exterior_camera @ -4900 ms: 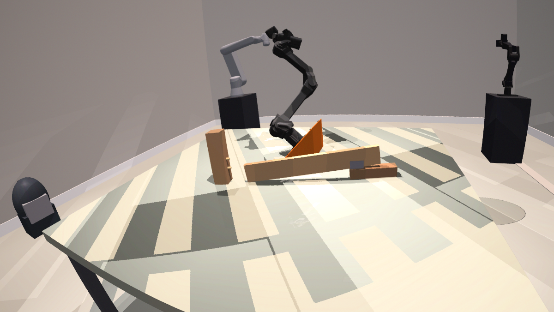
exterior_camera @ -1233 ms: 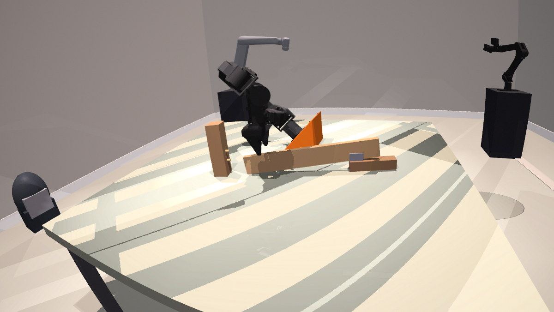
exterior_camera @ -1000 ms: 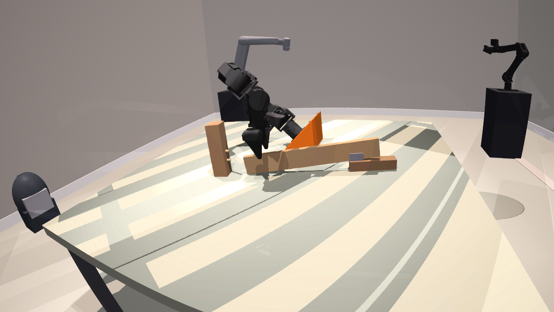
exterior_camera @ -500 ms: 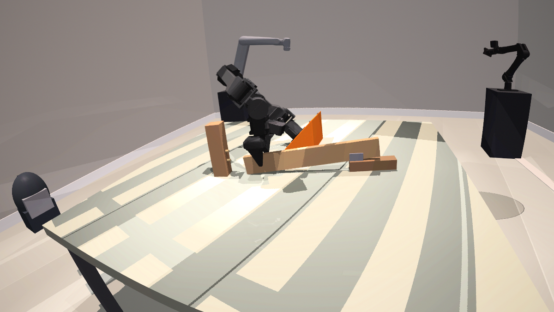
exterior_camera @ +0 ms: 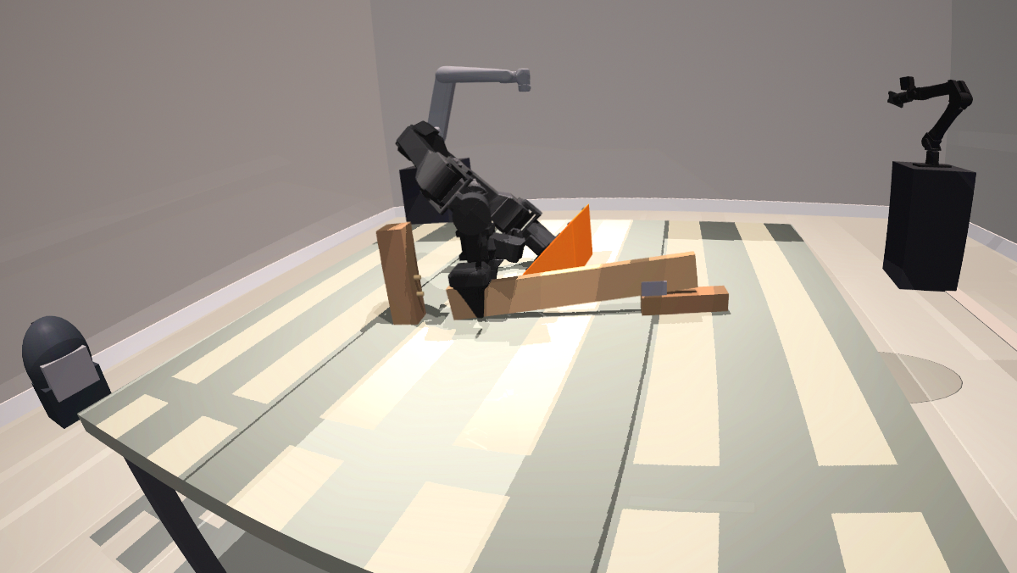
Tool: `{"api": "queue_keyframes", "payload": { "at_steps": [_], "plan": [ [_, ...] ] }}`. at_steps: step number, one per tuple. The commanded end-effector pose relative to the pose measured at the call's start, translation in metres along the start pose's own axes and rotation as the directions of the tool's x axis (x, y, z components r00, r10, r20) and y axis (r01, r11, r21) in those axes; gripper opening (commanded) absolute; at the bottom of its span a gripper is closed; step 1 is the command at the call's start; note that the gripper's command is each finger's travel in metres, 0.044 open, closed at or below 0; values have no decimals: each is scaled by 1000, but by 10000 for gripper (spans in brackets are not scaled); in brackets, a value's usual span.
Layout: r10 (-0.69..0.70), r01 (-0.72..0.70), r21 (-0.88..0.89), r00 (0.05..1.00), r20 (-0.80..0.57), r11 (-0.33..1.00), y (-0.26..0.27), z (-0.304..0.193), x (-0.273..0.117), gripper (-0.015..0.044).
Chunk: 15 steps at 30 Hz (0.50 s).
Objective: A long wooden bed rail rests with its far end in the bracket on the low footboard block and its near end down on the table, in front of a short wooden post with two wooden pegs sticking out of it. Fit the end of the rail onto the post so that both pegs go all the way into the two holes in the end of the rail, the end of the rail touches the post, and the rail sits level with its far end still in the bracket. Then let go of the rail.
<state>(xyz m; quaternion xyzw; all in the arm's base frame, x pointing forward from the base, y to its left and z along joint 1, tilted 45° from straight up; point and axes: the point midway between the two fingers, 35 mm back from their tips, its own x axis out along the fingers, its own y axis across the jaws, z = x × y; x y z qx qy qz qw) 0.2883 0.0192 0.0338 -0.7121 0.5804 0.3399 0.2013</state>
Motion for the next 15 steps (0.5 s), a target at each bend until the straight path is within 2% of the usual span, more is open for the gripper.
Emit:
{"api": "queue_keyframes", "payload": {
  "at_steps": [1, 14, 15],
  "plan": [
    [3, -3, -6, 1000, -5, 1000, 1, -1, 4, 414],
    [3, -3, -6, 1000, -5, 1000, 1, -1, 4, 72],
    [3, -3, -6, 1000, -5, 1000, 1, -1, 4, 66]
  ]
}}
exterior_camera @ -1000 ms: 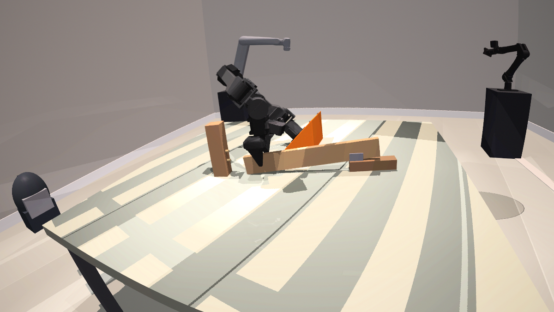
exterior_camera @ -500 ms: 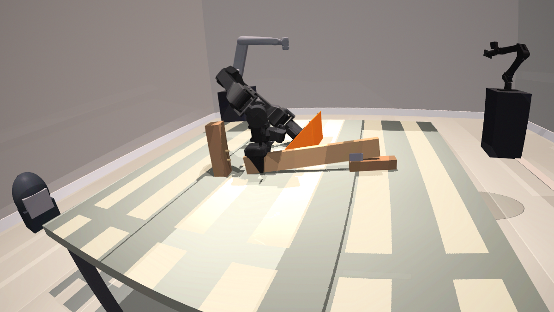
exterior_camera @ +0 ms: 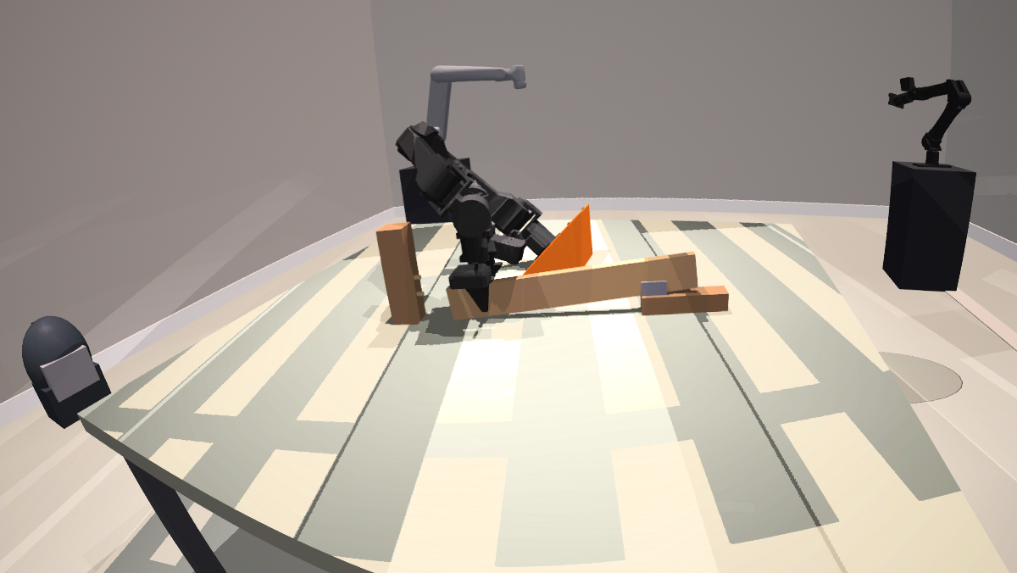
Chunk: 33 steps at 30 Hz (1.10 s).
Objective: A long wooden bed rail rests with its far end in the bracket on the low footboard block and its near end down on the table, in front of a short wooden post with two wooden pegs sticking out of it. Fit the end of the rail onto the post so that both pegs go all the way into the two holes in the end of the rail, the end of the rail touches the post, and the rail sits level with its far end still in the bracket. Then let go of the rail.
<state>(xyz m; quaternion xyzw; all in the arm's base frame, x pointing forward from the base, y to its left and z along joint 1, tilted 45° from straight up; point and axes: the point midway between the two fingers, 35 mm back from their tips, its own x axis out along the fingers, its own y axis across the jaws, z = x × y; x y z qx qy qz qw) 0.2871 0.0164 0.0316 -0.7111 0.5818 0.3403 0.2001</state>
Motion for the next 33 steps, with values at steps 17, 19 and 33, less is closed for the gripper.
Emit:
{"api": "queue_keyframes", "payload": {
  "at_steps": [17, 19, 33],
  "plan": [
    [-1, 1, -5, 1000, -5, 1000, 0, -1, 0, 0],
    [-1, 1, -5, 1000, -5, 1000, 0, 0, 0, 0],
    [-1, 1, -5, 1000, -4, 1000, 0, 0, -7, 0]
  ]
}}
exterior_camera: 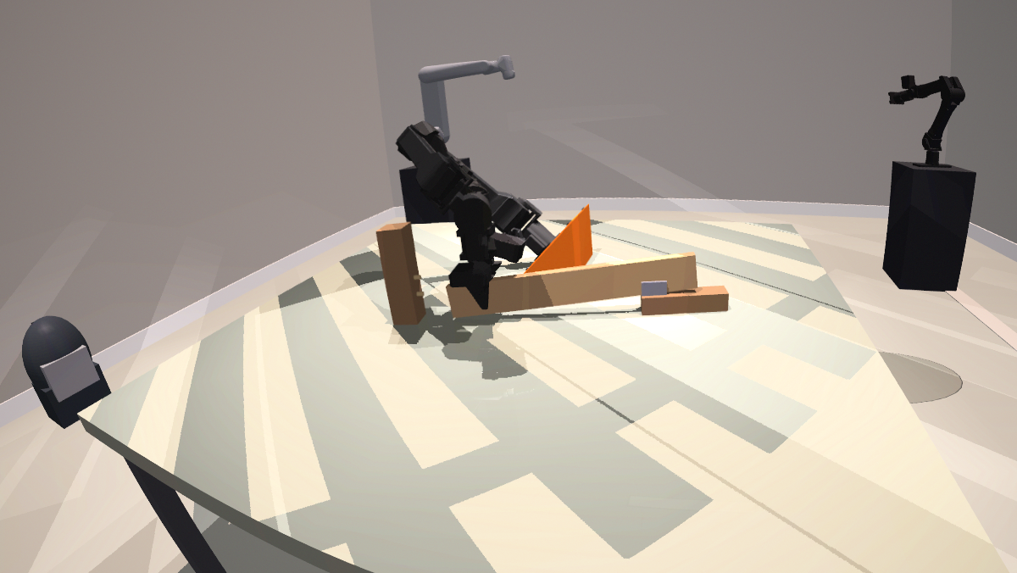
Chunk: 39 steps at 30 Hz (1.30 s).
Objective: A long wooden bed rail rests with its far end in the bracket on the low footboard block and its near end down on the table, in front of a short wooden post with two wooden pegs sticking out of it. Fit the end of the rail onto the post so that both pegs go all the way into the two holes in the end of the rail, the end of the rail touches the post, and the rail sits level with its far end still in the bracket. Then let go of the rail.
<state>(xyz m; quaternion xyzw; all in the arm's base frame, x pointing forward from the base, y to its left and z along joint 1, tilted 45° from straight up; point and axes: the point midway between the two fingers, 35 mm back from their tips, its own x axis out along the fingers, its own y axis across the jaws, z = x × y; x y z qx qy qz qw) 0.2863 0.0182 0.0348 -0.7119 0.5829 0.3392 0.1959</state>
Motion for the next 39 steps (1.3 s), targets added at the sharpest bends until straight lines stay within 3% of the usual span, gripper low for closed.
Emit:
{"api": "queue_keyframes", "payload": {
  "at_steps": [1, 39],
  "plan": [
    [-5, 5, -1, 1000, 3, 1000, -1, 1, -4, 0],
    [-5, 5, -1, 1000, 4, 1000, -2, 1, -23, 0]
  ]
}}
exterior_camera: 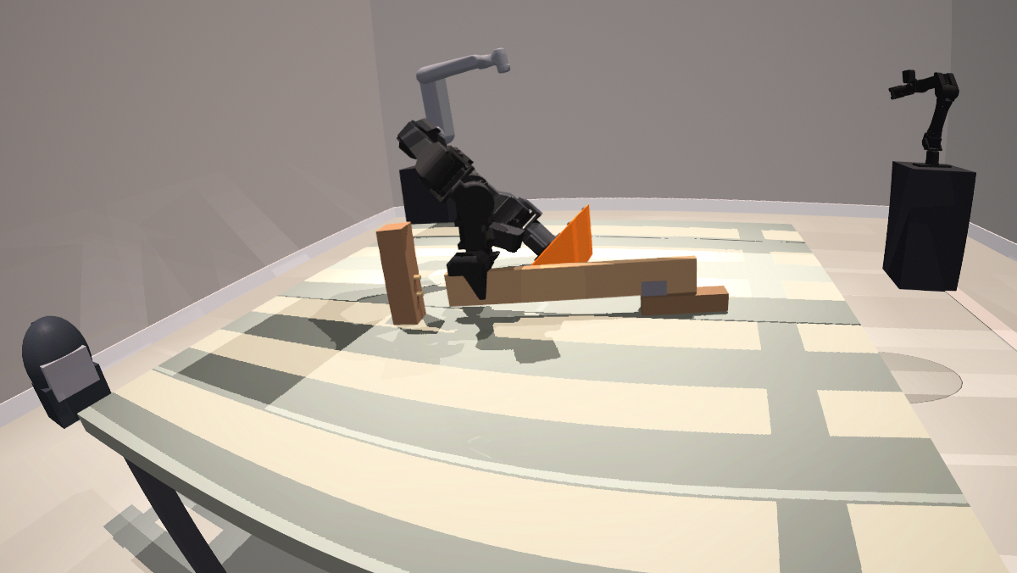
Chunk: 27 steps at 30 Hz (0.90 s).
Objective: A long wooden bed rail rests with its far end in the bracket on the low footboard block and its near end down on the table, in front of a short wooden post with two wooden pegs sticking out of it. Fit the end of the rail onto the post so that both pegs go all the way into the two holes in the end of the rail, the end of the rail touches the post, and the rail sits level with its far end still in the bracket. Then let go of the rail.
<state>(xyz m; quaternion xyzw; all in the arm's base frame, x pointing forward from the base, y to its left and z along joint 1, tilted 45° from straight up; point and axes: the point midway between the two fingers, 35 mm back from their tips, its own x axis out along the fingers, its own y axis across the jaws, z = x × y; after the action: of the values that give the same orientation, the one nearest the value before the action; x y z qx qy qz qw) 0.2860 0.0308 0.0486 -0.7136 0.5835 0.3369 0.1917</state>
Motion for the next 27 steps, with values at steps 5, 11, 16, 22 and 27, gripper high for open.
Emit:
{"api": "queue_keyframes", "payload": {
  "at_steps": [5, 11, 16, 22, 27],
  "plan": [
    [-5, 5, 3, 1000, 13, 1000, -1, 2, -7, 0],
    [-5, 5, 3, 1000, 14, 1000, -1, 2, -10, 0],
    [-5, 5, 3, 1000, 14, 1000, -1, 2, -13, 0],
    [-5, 5, 3, 1000, 14, 1000, -1, 2, -11, 0],
    [-5, 5, 3, 1000, 14, 1000, -1, 2, -8, 0]
  ]
}}
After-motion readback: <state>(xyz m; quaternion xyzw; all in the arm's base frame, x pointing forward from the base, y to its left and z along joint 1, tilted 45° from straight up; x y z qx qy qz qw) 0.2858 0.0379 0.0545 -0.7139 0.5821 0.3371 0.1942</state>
